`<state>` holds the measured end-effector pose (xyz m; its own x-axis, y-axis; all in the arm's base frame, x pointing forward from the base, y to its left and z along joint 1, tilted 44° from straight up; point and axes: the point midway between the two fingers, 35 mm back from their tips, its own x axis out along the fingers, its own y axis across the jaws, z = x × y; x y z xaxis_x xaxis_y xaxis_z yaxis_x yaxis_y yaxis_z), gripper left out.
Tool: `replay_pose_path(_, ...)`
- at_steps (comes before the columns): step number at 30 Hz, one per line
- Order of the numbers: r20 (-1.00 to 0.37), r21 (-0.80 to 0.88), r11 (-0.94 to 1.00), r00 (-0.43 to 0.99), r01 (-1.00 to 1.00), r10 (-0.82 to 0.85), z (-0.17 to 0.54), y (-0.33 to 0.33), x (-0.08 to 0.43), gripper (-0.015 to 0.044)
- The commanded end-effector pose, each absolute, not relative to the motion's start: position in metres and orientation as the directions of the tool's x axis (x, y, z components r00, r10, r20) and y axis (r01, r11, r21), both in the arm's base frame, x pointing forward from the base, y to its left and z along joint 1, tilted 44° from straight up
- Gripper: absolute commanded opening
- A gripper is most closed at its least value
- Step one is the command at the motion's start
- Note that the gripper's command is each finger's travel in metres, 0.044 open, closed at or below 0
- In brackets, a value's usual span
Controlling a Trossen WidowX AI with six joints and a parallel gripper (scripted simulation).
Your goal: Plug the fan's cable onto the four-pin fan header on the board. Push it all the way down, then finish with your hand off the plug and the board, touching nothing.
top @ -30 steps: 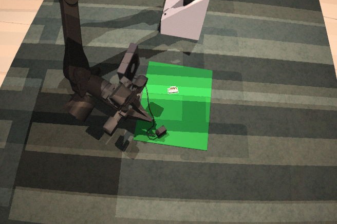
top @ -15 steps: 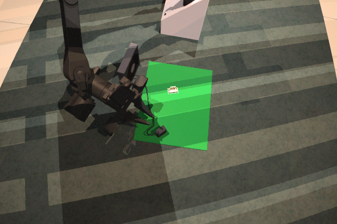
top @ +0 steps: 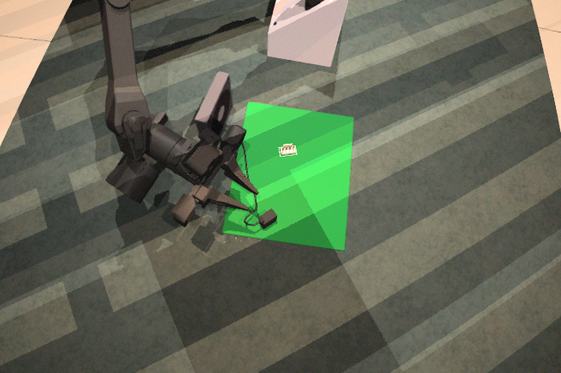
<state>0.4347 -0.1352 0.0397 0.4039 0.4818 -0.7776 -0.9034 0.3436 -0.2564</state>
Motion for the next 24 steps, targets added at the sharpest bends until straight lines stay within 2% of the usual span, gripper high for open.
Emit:
replay_pose_path(1,-0.778,-0.256,0.344,0.404,-0.903,0.482,0.040,-0.135,0.435,0.0140)
replay_pose_path(11,-0.778,-0.256,0.344,0.404,-0.903,0.482,0.042,-0.136,0.434,0.0140)
replay_pose_path(24,-0.778,-0.257,0.343,0.404,-0.903,0.481,0.080,-0.143,0.424,0.0140)
